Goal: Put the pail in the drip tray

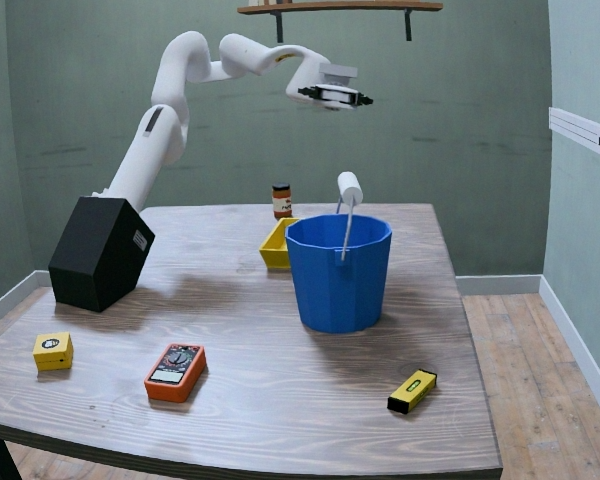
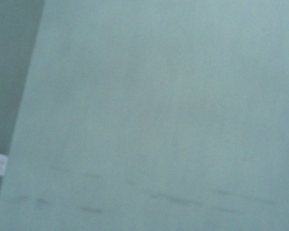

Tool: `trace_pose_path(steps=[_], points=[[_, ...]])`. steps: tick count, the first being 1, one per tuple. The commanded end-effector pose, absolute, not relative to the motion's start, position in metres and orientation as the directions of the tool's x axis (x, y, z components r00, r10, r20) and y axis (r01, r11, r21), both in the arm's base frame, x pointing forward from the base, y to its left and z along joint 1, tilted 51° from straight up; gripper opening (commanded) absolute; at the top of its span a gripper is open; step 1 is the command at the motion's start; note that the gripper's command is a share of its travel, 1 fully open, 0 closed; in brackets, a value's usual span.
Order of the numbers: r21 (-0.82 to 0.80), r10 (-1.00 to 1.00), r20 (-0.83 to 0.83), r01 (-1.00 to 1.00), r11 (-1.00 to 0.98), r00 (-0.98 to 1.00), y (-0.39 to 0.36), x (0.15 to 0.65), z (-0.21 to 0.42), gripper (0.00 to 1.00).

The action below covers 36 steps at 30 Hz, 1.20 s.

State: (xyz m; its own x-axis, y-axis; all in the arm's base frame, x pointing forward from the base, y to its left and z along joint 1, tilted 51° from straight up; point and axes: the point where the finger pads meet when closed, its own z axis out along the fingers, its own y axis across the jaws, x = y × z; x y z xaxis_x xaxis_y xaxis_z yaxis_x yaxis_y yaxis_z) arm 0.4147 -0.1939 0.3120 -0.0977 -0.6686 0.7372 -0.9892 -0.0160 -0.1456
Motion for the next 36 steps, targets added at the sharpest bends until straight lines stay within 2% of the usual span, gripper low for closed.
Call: trace_pose_path(steps=[1,8,10,11,17,27,36], points=[[-0.185,-0.698,0.679,-0.973,0.139,-0.229,-0.205,0.412,0.299,1.0],[-0.213,-0.697,0.603,-0.921,0.327,-0.387,-0.216,0.409,0.281,1.0],[-0.213,-0.697,0.603,-0.921,0.327,-0.387,-0.216,0.409,0.281,1.0],[-0.219,-0.684,0.57,-0.887,0.406,-0.454,-0.22,0.408,0.273,1.0],[-0.219,-0.64,0.509,-0.806,0.55,-0.575,-0.226,0.406,0.258,1.0],[-0.197,-0.532,0.429,-0.651,0.733,-0.73,-0.234,0.404,0.236,1.0],[-0.135,-0.33,0.346,-0.395,0.909,-0.878,-0.242,0.403,0.209,1.0]])
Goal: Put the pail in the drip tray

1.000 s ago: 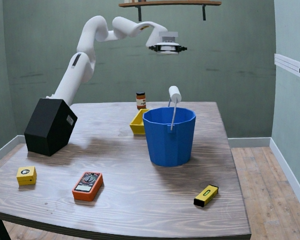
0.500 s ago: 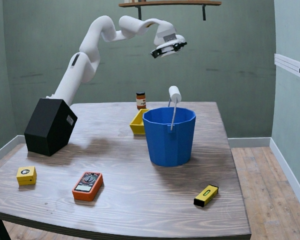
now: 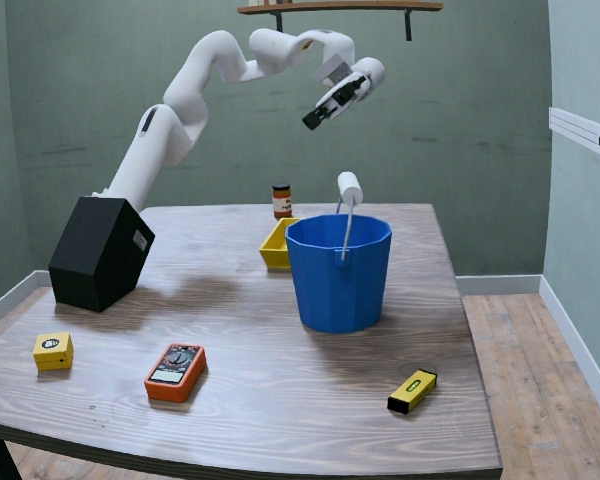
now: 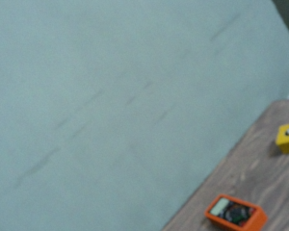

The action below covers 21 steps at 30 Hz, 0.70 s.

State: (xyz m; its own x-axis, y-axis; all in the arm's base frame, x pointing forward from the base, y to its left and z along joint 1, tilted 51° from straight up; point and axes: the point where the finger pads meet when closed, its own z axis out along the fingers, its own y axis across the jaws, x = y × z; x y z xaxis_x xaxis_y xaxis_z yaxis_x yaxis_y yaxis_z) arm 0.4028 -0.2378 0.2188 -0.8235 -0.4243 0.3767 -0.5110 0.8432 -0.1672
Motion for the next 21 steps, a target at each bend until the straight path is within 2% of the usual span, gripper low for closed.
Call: trace_pose_path(steps=[1,8,9,21], points=[[-0.128,-0.308,0.34,-0.368,0.921,-0.889,-0.243,0.403,0.206,1.0],[-0.086,-0.192,0.314,-0.229,0.97,-0.93,-0.246,0.404,0.194,1.0],[-0.06,-0.121,0.302,-0.145,0.988,-0.945,-0.247,0.405,0.186,1.0],[0.053,0.165,0.291,0.188,0.981,-0.942,-0.254,0.412,0.159,1.0]])
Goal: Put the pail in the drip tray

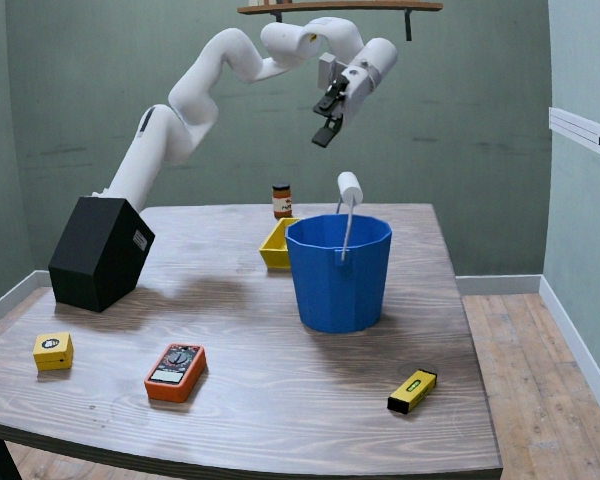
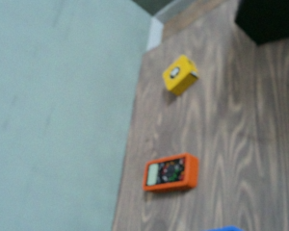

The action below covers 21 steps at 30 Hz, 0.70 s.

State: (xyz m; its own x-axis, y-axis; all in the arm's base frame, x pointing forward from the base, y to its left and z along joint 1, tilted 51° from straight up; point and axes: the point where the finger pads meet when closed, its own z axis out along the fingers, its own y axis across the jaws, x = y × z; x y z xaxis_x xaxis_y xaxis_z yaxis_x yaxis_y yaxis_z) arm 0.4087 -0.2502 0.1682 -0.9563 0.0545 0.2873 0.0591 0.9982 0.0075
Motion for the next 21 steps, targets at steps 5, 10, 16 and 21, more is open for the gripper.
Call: trace_pose_path(steps=[5,10,16,21], points=[[0.101,0.282,0.302,0.325,0.94,-0.911,-0.257,0.415,0.149,1.0],[0.144,0.383,0.32,0.444,0.884,-0.866,-0.261,0.42,0.14,1.0],[0.197,0.502,0.356,0.589,0.784,-0.788,-0.266,0.426,0.128,1.0],[0.22,0.554,0.379,0.654,0.724,-0.741,-0.269,0.429,0.123,1.0]])
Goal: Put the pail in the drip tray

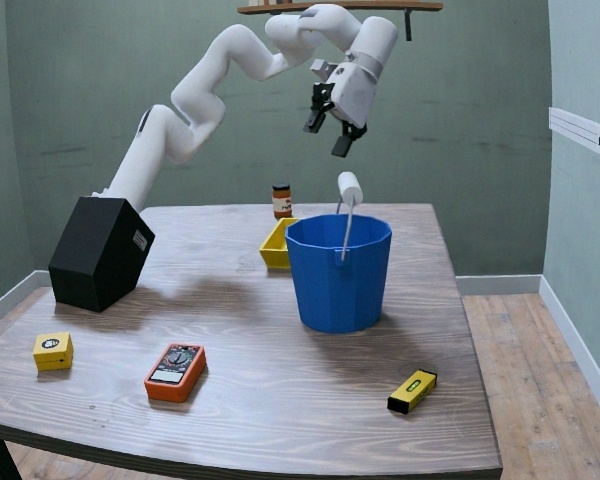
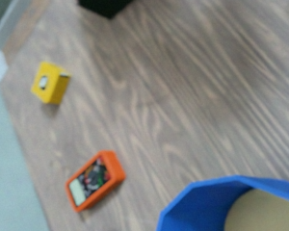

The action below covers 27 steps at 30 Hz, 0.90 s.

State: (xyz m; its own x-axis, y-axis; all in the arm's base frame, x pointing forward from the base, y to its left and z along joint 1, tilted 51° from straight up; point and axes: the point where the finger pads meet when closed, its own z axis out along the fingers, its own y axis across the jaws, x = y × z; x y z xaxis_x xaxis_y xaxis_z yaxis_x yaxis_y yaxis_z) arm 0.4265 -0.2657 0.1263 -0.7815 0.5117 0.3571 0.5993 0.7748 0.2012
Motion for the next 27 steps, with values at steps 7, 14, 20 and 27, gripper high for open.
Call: trace_pose_path(steps=[7,14,20,27], points=[[0.273,0.667,0.457,0.807,0.524,-0.588,-0.28,0.44,0.11,1.0],[0.299,0.717,0.535,0.894,0.333,-0.446,-0.293,0.449,0.1,1.0],[0.306,0.726,0.602,0.936,0.175,-0.332,-0.304,0.455,0.094,1.0],[0.295,0.699,0.689,0.955,-0.031,-0.191,-0.322,0.463,0.088,1.0]])
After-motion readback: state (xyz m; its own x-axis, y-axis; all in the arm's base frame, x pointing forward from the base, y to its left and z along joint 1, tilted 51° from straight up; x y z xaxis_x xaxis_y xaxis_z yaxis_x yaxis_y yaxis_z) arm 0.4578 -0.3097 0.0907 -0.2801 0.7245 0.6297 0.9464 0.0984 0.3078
